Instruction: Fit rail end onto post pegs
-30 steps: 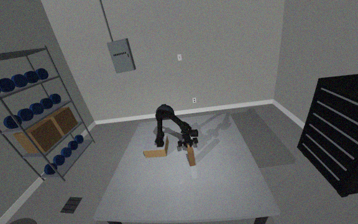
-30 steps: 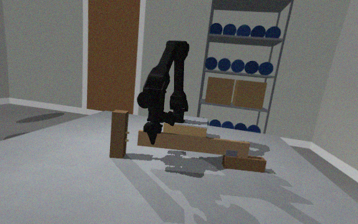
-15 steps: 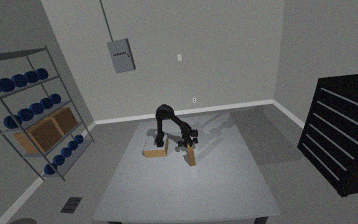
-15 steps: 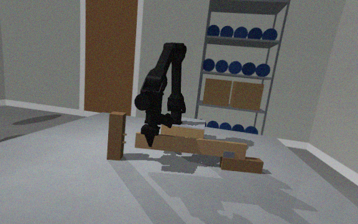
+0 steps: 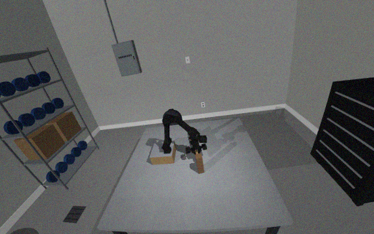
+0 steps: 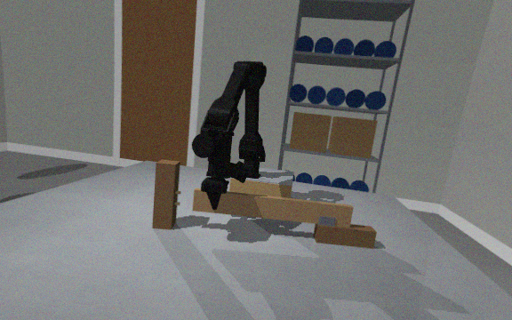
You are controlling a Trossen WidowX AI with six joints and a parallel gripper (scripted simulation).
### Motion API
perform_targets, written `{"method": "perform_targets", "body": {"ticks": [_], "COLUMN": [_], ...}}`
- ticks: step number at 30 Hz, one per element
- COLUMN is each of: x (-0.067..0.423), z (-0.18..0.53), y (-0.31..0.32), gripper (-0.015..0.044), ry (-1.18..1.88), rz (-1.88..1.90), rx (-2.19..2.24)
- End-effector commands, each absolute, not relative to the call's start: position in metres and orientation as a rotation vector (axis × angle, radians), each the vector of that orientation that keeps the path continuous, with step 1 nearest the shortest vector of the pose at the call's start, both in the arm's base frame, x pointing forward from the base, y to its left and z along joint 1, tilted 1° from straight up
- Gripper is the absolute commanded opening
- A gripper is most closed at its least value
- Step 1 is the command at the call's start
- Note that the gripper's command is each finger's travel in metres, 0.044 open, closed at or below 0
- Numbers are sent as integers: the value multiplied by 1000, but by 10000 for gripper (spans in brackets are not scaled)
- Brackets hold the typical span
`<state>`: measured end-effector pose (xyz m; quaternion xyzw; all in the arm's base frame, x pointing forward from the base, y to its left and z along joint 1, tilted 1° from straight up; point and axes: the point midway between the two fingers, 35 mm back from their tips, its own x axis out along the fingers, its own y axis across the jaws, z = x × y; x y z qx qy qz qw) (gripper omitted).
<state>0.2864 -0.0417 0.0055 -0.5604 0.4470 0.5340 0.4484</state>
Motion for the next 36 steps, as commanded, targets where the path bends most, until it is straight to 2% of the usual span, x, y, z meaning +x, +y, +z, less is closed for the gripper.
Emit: {"method": "perform_targets", "body": {"ticks": [1, 36], "x": [288, 288], "z": [8, 7], "y": [-42, -47], "gripper": [0, 0], "ry": [1101, 1101], "rz": [1316, 1316], "rx": [-1391, -1391]}}
